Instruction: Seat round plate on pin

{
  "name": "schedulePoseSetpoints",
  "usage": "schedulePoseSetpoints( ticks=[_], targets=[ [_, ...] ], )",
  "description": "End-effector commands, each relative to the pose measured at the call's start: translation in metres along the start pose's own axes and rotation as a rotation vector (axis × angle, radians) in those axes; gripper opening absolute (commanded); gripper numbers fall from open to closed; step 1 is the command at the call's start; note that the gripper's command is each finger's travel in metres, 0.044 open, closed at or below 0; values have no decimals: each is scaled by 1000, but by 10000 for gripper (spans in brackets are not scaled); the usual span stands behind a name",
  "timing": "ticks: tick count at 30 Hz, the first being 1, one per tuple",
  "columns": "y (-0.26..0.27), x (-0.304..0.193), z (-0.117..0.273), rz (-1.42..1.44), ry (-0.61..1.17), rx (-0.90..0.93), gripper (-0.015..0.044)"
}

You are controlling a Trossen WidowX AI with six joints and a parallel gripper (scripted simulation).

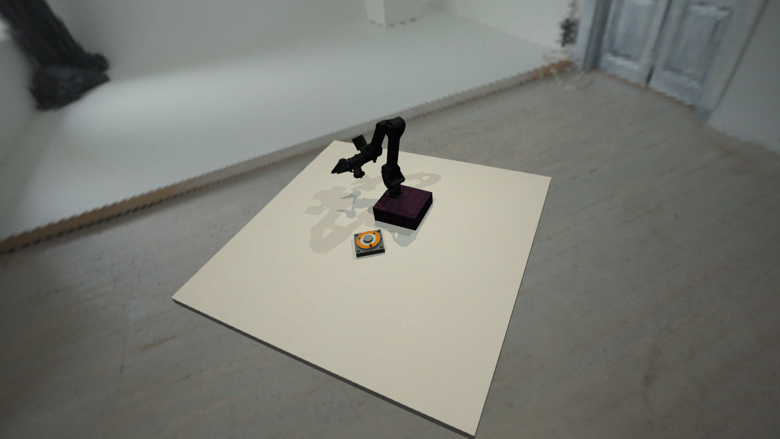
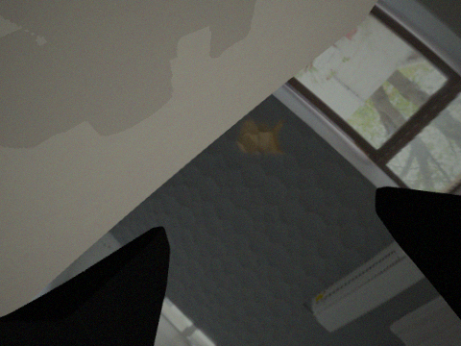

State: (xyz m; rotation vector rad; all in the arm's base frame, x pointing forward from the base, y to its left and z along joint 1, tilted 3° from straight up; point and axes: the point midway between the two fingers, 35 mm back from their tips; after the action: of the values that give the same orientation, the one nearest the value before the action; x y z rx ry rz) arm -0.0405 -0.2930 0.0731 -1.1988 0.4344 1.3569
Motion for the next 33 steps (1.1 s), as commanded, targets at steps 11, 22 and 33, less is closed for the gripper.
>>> schedulePoseSetpoints(
  ticks=[11, 22, 33],
  targets=[
    [-72, 20, -62, -518, -328, -61, 111],
    [-184, 76, -92, -928, -726, 155, 0],
    [-281, 142, -69, -1157, -896, 585, 0]
  ],
)
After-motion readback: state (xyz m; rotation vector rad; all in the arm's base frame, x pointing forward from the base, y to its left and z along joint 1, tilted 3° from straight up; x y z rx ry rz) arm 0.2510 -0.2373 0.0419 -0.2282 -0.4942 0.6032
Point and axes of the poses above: the point midway between the two fingers, 35 mm back from their tips, its own z axis back along the fingers, its own y axis across the jaws, x = y × z, and after that the axes turned 12 degrees about z, right-handed
